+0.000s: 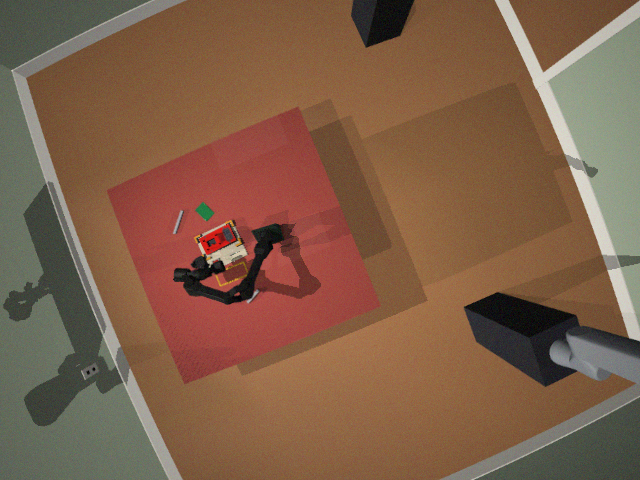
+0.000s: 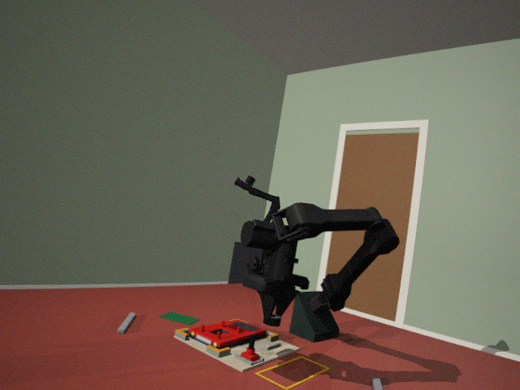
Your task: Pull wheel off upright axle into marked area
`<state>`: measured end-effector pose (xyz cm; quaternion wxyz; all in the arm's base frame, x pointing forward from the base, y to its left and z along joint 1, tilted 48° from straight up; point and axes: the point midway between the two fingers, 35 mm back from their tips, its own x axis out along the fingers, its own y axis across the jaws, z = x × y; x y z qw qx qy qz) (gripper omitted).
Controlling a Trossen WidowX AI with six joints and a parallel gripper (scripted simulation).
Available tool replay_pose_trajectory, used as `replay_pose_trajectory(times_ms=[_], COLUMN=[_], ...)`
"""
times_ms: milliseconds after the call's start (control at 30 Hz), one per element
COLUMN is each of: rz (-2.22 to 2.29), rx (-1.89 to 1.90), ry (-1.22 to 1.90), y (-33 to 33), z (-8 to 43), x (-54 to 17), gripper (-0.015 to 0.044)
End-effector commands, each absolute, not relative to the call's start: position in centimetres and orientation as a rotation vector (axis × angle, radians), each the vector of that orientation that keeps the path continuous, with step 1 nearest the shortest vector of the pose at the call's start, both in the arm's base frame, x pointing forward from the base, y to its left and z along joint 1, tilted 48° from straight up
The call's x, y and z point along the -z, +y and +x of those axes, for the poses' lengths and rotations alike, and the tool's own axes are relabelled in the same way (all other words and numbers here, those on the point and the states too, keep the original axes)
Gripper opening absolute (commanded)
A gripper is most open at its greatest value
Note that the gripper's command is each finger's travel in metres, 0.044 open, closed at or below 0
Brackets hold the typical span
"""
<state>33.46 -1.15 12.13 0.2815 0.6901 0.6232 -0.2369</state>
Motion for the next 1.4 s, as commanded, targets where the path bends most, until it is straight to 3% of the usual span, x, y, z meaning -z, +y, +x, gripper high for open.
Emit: replay_pose_trajectory(times_ms=[0, 500, 1367], rz=[1.853, 1.852, 1.853], rx=[0.638, 0.637, 0.633], ry=[1.677, 1.680, 1.680], y=[0.0, 2.8, 9.9], z=[32.4, 29.3, 30.4], x=[-13.3, -16.1, -9.6], gripper=[0.0000, 0.0000, 0.0000])
